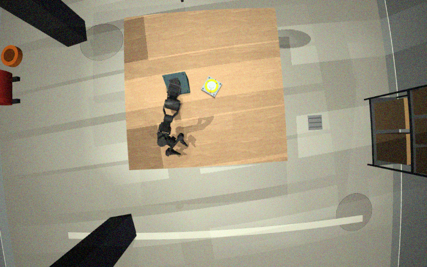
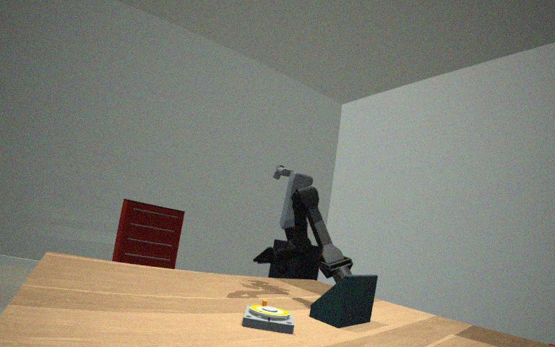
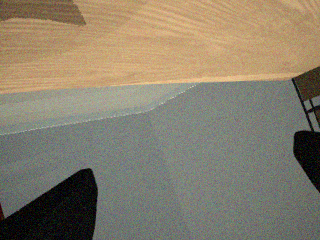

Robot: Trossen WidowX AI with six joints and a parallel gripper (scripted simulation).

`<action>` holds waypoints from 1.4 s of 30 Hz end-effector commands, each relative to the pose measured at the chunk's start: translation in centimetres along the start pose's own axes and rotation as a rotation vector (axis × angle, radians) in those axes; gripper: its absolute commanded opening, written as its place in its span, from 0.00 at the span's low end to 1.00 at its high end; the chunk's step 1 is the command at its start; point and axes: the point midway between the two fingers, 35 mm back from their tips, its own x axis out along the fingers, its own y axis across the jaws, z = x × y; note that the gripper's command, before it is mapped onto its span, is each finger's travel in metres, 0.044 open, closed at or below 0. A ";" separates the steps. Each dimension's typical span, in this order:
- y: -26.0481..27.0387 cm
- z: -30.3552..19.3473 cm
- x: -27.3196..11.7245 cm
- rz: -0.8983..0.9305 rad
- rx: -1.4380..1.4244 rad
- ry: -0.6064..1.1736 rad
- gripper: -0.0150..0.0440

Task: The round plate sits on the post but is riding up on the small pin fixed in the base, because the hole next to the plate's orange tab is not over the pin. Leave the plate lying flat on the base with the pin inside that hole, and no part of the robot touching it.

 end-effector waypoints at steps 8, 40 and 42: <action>-4.2 -0.8 6.6 -0.079 0.553 0.019 0.58; -39.2 4.8 10.8 0.484 2.260 -1.014 0.25; -40.2 5.2 10.1 0.526 2.256 -1.039 0.25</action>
